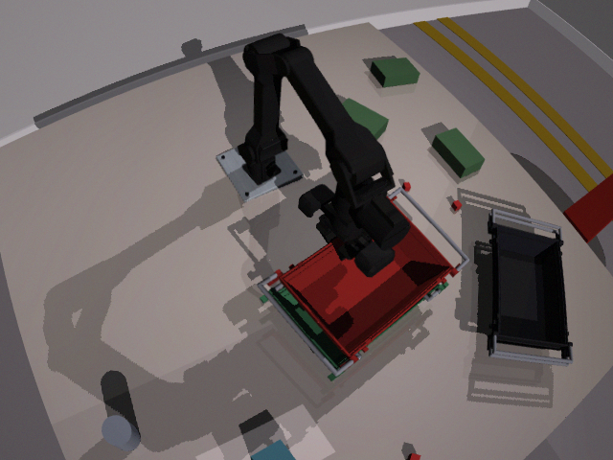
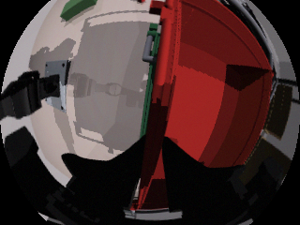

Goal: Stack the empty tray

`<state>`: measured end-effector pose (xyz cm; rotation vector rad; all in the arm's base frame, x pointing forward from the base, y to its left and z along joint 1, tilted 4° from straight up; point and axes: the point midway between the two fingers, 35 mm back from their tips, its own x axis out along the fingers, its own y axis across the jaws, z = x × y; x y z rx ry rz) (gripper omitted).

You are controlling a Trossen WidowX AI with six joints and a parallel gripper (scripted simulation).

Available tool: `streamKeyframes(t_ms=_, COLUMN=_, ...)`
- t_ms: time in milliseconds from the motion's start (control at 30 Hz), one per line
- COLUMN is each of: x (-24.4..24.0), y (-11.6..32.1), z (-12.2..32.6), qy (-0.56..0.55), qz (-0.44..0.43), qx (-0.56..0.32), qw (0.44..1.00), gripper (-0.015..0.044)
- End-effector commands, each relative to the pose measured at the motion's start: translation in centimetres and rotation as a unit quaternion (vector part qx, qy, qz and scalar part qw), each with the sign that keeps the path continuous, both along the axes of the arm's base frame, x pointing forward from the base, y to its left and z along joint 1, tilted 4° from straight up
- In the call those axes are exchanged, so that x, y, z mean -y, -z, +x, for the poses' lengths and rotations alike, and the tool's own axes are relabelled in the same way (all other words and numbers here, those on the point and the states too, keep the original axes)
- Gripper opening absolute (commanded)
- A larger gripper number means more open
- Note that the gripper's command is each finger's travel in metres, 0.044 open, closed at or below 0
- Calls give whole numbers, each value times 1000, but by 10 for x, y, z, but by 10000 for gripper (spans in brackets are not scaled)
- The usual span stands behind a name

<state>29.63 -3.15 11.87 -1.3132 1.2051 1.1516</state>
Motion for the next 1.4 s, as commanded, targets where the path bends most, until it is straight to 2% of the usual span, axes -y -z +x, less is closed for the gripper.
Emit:
streamKeyframes(t_ms=0, x=4, y=6, z=-7, qy=6, qz=-2, qx=-16, qw=1000, gripper=0)
streamKeyframes(t_ms=1367, x=4, y=6, z=-7, qy=6, qz=-2, qx=-16, qw=1000, gripper=0)
